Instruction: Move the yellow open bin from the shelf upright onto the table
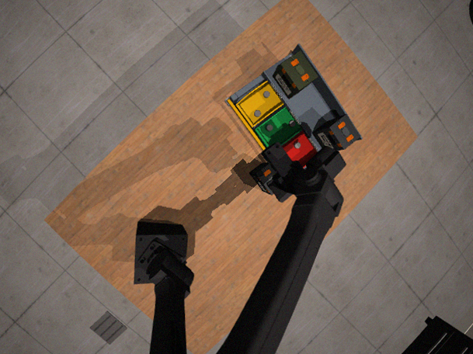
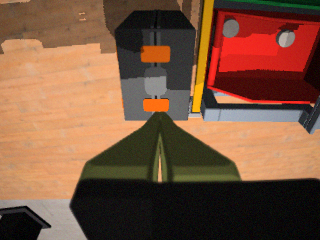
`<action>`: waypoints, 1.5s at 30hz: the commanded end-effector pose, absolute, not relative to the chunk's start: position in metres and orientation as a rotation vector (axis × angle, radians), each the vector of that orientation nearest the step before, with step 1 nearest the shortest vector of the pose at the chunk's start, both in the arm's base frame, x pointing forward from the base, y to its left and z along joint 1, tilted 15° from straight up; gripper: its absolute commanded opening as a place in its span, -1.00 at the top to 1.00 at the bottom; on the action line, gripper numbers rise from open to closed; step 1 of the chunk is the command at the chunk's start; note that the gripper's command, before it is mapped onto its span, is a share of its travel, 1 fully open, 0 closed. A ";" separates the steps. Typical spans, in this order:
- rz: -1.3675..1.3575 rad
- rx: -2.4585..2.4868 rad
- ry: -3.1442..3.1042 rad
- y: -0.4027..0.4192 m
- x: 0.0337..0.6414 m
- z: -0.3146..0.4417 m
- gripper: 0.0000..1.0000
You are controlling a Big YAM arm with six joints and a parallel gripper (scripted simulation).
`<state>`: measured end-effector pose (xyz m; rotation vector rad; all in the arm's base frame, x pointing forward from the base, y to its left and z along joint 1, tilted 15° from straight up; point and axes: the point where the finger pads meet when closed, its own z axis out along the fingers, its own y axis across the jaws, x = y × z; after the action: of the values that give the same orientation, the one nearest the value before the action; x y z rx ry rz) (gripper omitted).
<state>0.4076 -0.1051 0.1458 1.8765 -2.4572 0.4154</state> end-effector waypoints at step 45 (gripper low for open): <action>0.457 1.882 -2.472 -0.091 0.435 0.162 1.00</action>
<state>0.4124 -0.0976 0.1437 1.8828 -2.4491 0.4136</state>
